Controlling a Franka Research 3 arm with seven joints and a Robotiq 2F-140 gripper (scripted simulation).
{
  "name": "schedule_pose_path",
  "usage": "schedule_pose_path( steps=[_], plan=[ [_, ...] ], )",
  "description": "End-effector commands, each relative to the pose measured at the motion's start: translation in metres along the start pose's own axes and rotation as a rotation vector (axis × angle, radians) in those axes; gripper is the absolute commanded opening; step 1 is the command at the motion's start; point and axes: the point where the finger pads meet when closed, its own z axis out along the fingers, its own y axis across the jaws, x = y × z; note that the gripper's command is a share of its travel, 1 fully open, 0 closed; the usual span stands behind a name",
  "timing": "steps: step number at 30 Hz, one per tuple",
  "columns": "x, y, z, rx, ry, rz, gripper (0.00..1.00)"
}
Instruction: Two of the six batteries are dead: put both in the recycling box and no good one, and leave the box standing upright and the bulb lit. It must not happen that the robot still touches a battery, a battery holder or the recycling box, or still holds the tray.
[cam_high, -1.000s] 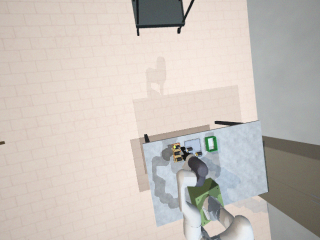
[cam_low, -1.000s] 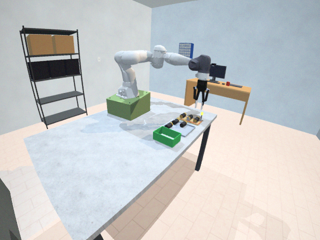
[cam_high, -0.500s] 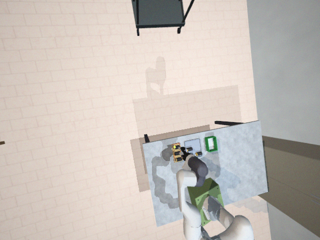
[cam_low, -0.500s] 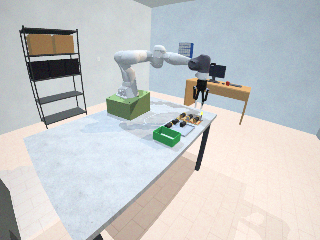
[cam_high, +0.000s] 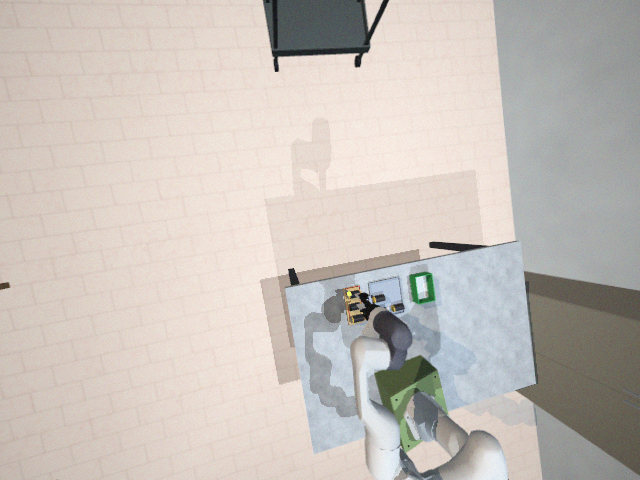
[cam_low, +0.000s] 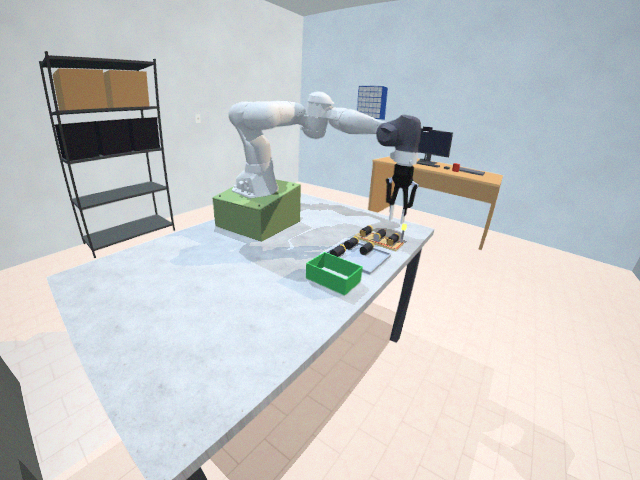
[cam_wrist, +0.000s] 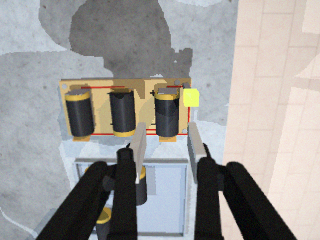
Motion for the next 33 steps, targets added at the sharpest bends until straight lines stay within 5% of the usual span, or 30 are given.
schedule_pose_path(
  steps=[1, 33],
  plan=[
    [-0.0029, 0.0000, 0.0373, -0.001, -0.004, -0.002, 0.29],
    [-0.0030, 0.0000, 0.0422, -0.001, -0.004, -0.002, 0.29]
  ],
)
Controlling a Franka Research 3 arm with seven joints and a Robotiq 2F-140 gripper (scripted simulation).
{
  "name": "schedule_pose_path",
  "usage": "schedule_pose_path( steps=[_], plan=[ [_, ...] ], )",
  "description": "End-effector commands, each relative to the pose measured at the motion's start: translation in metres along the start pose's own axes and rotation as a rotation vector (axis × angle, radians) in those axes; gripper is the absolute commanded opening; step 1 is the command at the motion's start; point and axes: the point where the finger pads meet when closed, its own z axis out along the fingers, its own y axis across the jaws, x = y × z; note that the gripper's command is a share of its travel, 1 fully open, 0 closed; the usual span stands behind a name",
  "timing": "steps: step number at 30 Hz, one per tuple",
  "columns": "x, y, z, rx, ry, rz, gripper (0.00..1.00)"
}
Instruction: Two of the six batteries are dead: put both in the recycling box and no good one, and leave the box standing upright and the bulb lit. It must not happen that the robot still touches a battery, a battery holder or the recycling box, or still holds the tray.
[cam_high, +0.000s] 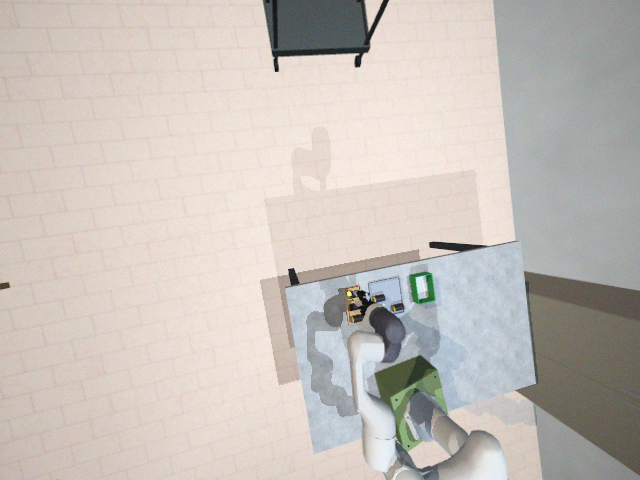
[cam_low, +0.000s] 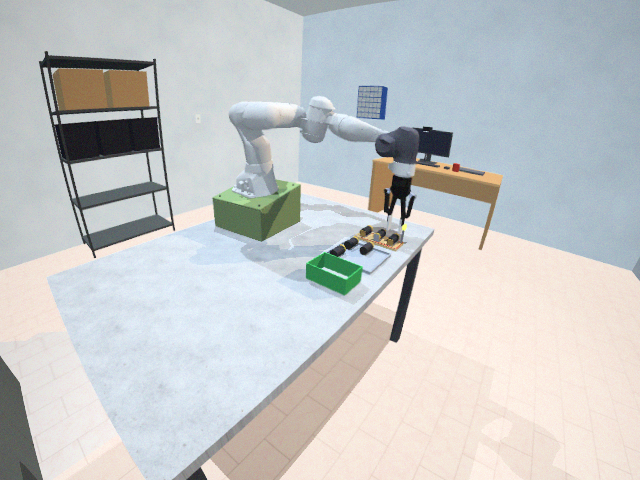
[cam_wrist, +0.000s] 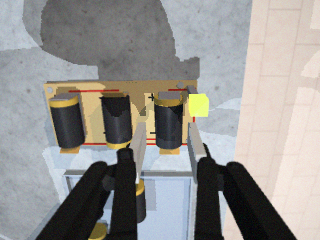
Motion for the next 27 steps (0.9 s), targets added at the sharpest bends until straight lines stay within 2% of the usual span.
schedule_pose_path(
  steps=[1, 27],
  plan=[
    [0.0012, 0.0019, -0.0013, -0.005, 0.002, -0.005, 0.29],
    [0.0024, 0.0040, -0.0013, -0.005, 0.002, -0.005, 0.29]
  ],
)
